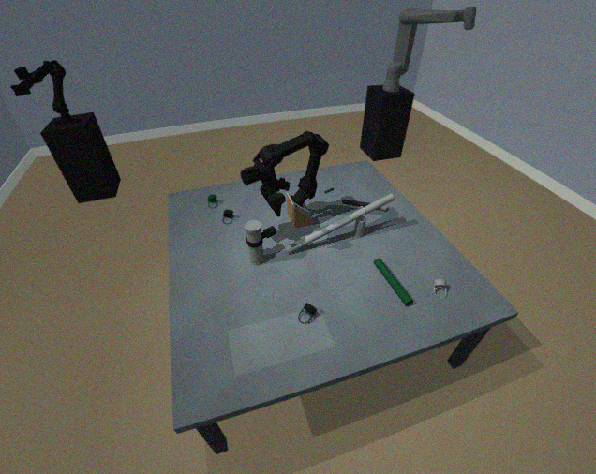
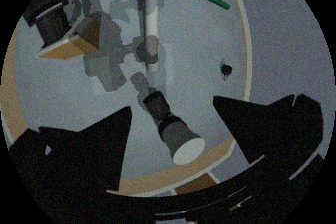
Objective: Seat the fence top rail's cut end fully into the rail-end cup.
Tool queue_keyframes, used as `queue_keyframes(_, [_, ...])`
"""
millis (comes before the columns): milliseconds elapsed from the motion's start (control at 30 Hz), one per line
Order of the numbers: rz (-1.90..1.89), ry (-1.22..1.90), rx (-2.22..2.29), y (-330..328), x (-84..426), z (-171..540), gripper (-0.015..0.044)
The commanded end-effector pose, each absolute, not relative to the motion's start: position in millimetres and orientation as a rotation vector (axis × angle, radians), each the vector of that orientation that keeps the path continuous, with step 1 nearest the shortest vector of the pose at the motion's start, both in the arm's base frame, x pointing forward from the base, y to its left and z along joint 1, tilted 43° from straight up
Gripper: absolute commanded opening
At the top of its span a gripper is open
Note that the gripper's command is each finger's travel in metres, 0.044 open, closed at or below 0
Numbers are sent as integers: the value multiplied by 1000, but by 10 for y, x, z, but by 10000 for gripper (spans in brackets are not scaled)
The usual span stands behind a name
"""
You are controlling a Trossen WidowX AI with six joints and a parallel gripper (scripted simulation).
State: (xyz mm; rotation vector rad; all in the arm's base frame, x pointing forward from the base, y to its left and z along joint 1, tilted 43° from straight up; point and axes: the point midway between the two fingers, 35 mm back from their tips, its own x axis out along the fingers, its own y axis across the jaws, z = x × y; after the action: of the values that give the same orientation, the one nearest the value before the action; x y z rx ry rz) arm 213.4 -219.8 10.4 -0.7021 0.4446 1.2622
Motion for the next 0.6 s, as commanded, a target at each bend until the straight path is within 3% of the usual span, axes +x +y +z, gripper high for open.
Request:
queue_keyframes(0, [1374,261,-913,-2360,2050,-126,440])
queue_keyframes(567, [1377,232,-921,-2066,2052,-472,440])
